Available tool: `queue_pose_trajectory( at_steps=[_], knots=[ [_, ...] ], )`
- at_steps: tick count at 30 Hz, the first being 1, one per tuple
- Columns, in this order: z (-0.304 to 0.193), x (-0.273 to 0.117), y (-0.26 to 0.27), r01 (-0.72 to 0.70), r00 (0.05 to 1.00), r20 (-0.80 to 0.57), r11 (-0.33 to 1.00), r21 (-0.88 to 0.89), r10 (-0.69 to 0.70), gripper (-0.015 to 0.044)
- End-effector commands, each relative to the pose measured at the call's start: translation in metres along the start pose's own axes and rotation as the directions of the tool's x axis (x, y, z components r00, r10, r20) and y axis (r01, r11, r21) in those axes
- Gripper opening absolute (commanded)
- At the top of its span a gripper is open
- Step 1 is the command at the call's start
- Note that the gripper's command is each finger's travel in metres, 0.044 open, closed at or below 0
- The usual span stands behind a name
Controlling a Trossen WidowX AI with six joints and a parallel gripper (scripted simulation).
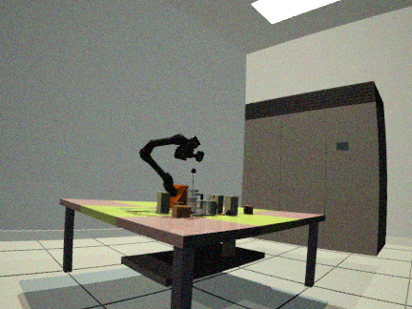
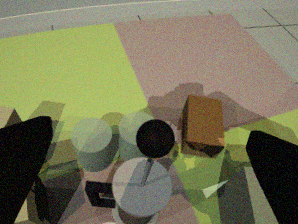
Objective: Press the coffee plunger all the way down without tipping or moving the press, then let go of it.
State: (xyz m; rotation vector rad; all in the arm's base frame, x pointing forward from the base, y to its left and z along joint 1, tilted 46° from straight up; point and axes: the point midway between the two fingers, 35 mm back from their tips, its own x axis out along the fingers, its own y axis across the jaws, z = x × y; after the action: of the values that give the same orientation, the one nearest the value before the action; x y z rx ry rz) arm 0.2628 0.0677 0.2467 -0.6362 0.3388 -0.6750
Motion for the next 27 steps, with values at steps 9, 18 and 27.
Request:
queue_pose_trajectory(
  at_steps=[9, 18, 27],
  knots=[
    [-0.037, 0.024, -0.004, 0.003, 1.000, 0.008, 0.998, -0.063, -0.003, 0.0440],
    [-0.033, 0.025, -0.008, 0.009, 1.000, 0.024, 1.000, 0.007, -0.009, 0.0440],
    [-0.033, 0.026, -0.008, 0.009, 1.000, 0.023, 1.000, 0.007, -0.009, 0.0440]
  ],
)
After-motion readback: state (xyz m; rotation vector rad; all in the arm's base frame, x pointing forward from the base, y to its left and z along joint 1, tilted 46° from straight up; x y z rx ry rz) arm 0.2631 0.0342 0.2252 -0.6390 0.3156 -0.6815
